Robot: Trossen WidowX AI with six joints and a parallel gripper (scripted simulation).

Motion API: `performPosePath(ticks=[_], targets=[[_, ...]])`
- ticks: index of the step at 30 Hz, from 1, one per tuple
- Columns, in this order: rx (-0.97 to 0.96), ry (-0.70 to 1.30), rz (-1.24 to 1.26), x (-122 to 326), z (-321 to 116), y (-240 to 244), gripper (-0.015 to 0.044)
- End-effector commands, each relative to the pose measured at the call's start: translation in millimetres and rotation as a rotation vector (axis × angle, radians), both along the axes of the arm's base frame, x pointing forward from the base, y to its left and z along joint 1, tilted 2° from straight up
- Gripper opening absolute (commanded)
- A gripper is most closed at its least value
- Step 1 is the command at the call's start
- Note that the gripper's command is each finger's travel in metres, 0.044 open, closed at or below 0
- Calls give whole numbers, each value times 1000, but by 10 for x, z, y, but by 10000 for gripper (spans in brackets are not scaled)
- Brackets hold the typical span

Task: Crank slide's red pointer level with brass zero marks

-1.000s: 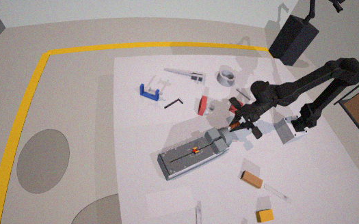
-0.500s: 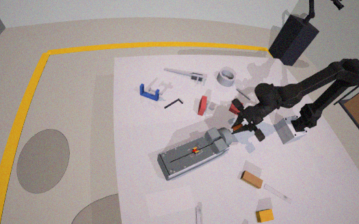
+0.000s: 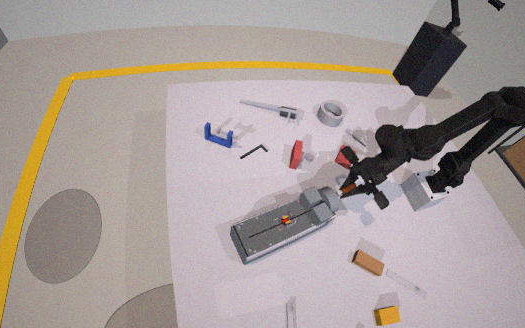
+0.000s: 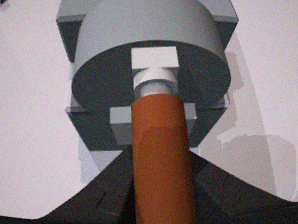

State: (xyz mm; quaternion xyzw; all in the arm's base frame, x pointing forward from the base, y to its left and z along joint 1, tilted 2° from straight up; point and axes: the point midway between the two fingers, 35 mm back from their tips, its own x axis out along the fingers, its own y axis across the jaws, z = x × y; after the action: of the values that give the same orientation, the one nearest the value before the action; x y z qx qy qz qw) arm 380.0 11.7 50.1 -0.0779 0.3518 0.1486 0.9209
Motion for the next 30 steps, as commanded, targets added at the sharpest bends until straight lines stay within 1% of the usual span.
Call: performPosePath(ticks=[1, 30], targets=[[13, 4, 19, -32, -9, 87, 0], [13, 4, 19, -49, -42, 126, 0]])
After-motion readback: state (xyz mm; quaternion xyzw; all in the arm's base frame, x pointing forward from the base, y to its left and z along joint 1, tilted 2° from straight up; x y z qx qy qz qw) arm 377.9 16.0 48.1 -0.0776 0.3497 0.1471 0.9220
